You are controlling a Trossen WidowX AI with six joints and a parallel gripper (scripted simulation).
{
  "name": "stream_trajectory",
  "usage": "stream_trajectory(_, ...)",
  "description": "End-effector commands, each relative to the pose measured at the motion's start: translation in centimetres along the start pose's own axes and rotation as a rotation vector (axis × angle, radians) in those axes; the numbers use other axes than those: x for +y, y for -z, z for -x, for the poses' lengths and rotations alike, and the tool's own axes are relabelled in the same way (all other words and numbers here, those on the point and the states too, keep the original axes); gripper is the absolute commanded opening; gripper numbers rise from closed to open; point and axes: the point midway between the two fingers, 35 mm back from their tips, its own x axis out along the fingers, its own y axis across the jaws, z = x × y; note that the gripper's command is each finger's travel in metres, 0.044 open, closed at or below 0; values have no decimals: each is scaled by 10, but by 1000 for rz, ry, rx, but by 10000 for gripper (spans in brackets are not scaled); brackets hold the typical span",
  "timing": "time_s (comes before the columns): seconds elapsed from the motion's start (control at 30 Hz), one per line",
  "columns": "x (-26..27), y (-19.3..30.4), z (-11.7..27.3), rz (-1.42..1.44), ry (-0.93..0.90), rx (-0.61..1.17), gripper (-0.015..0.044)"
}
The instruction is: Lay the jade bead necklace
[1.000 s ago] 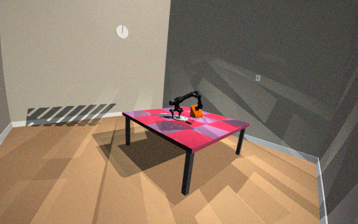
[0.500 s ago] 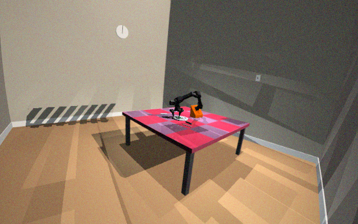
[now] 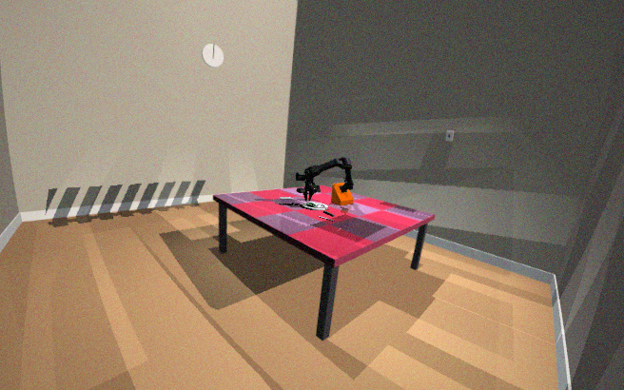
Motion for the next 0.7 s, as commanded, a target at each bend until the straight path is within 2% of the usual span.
stream_trajectory(0.0,-1,1,1,-1,6,0,120)
stream_trajectory(0.67,1,0,-29,-5,-1,-2,120)
